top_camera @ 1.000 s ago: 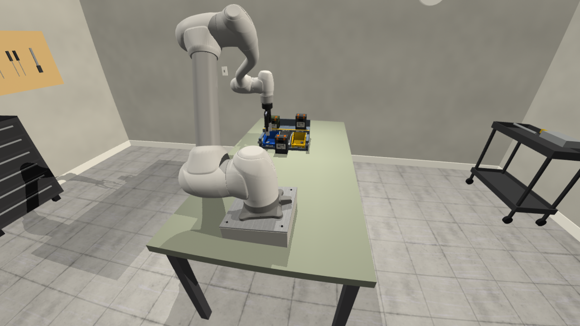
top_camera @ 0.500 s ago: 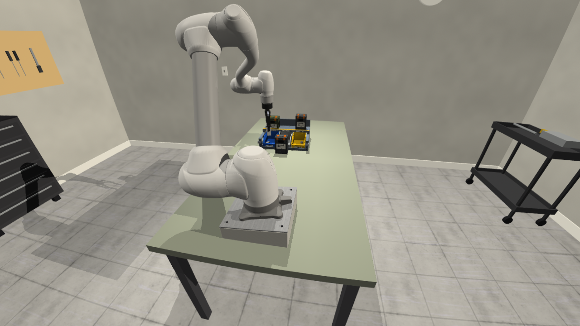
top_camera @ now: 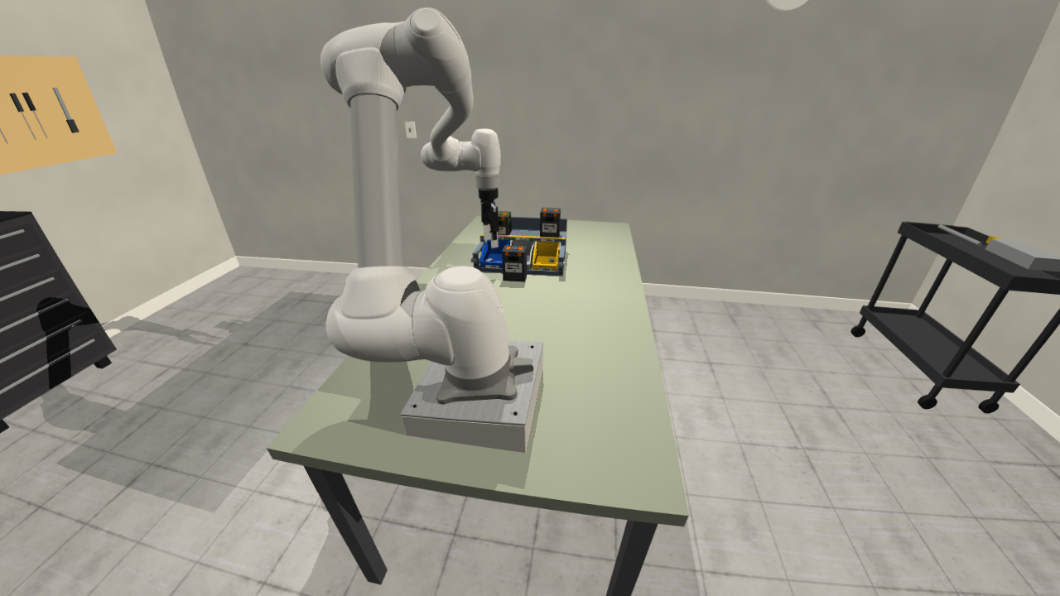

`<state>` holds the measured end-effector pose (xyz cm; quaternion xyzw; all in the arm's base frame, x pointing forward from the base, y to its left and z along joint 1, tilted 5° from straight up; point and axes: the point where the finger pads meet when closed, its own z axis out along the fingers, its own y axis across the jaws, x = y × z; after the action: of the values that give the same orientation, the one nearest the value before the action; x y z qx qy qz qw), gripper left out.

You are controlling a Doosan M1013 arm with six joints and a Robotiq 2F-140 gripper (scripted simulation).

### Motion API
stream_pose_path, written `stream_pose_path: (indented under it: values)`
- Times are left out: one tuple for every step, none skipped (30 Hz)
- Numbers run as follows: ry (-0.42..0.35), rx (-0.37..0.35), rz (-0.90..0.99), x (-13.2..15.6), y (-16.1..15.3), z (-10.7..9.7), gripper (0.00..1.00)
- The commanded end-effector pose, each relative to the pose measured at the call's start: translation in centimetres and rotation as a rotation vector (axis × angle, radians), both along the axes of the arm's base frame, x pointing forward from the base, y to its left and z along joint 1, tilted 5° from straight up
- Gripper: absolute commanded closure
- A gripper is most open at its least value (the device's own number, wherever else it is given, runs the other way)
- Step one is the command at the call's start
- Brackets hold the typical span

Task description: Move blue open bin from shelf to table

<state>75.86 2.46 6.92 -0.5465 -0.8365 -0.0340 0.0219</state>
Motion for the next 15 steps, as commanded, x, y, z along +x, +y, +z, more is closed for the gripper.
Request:
stream_pose_path:
  values:
    - [-0.001, 0.000, 0.005, 0.00, 0.00, 0.02, 0.43]
    - [-0.001, 0.000, 0.005, 0.00, 0.00, 0.02, 0.43]
    - [-0.001, 0.000, 0.005, 0.00, 0.00, 0.02, 0.43]
    - [-0.001, 0.000, 0.005, 0.00, 0.00, 0.02, 0.43]
    - [-0.001, 0.000, 0.005, 0.00, 0.00, 0.02, 0.43]
    - [-0.005, 0.000, 0.056, 0.00, 0.00, 0.02, 0.43]
    - [-0.009, 0.000, 0.108, 0.00, 0.00, 0.02, 0.43]
    - [-0.013, 0.000, 0.160, 0.00, 0.00, 0.02, 0.43]
    - [-0.017, 0.000, 0.212, 0.00, 0.00, 0.02, 0.43]
    - [-0.022, 0.000, 0.264, 0.00, 0.00, 0.02, 0.43]
    - [-0.022, 0.000, 0.264, 0.00, 0.00, 0.02, 0.43]
    - [-0.022, 0.000, 0.264, 0.00, 0.00, 0.02, 0.43]
    - [-0.022, 0.000, 0.264, 0.00, 0.00, 0.02, 0.43]
    - [-0.022, 0.000, 0.264, 0.00, 0.00, 0.02, 0.43]
    - [-0.022, 0.000, 0.264, 0.00, 0.00, 0.02, 0.43]
